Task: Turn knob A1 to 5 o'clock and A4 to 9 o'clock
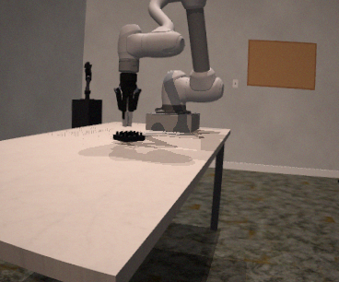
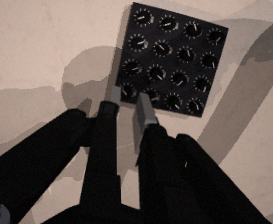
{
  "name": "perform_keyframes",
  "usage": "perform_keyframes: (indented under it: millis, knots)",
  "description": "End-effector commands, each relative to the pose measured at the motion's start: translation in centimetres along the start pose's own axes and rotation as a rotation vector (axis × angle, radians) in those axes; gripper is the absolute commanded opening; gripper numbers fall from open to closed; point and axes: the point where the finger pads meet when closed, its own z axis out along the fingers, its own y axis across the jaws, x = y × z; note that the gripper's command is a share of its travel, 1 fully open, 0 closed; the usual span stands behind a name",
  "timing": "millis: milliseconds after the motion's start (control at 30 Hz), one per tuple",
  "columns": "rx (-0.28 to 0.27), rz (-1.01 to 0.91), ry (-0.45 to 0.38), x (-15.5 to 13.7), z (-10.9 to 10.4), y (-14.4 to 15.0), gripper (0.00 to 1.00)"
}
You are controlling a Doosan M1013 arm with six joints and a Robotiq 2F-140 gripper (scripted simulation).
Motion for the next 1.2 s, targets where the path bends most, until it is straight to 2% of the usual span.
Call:
perform_keyframes:
  millis: [0, 267, 433, 500, 567, 1000, 1067, 1100, 1167]
  knots:
    - [0.0, 0.0, 0.0, 0.0, 0.0, 0.0, 0.12]
    - [0.0, -0.004, 0.0, 0.0, 0.0, 0.0, 0.12]
    - [0.0, -0.144, 0.0, 0.0, -0.2, 0.0, 0.12]
    - [0.0, -0.144, 0.0, 0.0, -0.2, 0.0, 0.12]
    - [0.0, -0.27, 0.0, 0.0, -0.3, 0.0, 0.12]
    - [0.0, -0.747, 0.0, 0.0, -0.9, 0.0, 0.12]
    - [0.0, -0.747, 0.0, 0.0, -0.9, 0.0, 0.12]
    - [0.0, -0.85, 0.0, 0.0, -1.0, 0.0, 0.12]
    - [0.0, -0.908, 0.0, 0.0, -1.1, 0.0, 0.12]
